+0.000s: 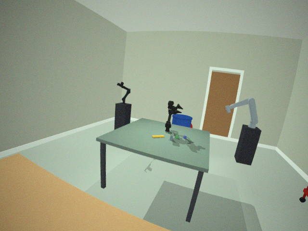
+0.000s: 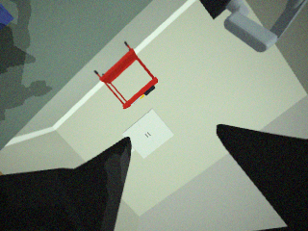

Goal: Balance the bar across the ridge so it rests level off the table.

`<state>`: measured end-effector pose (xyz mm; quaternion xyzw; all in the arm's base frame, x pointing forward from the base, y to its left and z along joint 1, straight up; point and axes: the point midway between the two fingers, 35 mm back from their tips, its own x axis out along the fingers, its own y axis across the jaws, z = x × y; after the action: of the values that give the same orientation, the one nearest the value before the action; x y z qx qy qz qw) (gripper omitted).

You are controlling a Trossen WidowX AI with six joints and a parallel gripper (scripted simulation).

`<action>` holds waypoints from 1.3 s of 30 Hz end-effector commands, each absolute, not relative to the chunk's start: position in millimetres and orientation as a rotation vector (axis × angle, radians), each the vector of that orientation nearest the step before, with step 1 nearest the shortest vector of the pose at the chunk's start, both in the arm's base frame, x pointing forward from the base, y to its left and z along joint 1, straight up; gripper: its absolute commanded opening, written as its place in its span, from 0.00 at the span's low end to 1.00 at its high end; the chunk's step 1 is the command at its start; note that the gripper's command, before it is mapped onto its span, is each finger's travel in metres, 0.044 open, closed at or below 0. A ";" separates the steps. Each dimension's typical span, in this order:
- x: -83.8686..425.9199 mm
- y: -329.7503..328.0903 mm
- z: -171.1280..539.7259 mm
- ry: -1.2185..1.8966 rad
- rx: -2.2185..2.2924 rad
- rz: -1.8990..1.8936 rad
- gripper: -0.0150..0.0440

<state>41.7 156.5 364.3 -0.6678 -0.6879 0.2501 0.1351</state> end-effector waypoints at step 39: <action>234.5 98.1 234.8 -2.551 -2.801 1.077 0.79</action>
<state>221.2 106.5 244.5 -0.6745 -0.6001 0.2489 -0.3506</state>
